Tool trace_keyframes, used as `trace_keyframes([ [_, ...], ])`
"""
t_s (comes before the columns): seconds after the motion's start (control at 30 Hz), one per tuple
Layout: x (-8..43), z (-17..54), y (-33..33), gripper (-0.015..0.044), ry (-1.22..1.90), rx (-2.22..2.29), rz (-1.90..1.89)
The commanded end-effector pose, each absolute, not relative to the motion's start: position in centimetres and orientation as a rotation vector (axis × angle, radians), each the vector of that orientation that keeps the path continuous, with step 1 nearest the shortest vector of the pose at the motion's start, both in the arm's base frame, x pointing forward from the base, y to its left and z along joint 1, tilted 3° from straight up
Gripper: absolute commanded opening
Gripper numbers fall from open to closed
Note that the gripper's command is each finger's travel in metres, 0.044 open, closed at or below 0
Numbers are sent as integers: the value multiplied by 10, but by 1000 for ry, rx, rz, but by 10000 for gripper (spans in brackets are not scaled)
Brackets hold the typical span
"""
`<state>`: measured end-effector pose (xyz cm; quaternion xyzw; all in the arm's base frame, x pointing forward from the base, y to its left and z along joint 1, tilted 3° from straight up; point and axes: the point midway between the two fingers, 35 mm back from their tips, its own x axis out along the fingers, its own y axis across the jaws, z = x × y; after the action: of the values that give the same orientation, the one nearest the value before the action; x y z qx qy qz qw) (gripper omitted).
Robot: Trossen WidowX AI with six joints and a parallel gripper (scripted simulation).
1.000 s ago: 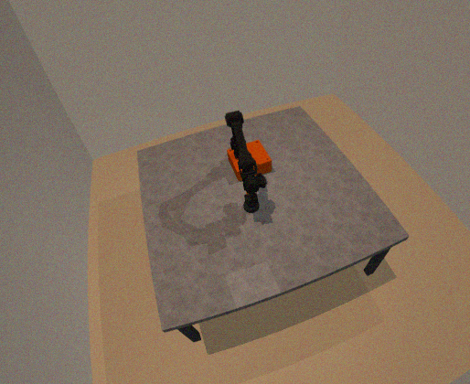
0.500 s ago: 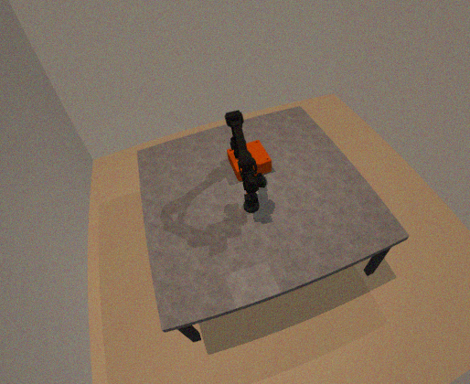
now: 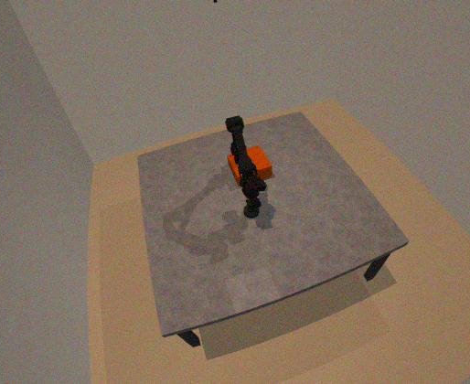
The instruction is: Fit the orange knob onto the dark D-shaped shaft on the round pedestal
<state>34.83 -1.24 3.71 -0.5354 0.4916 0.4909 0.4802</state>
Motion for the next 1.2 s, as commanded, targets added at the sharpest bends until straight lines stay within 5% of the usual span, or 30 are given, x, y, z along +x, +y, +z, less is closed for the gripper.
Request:
trace_keyframes([
  [0.0,351,37,-13,0,1180,-1340,1226],
  [1.17,347,39,-12,0,1138,-1403,1290],
])
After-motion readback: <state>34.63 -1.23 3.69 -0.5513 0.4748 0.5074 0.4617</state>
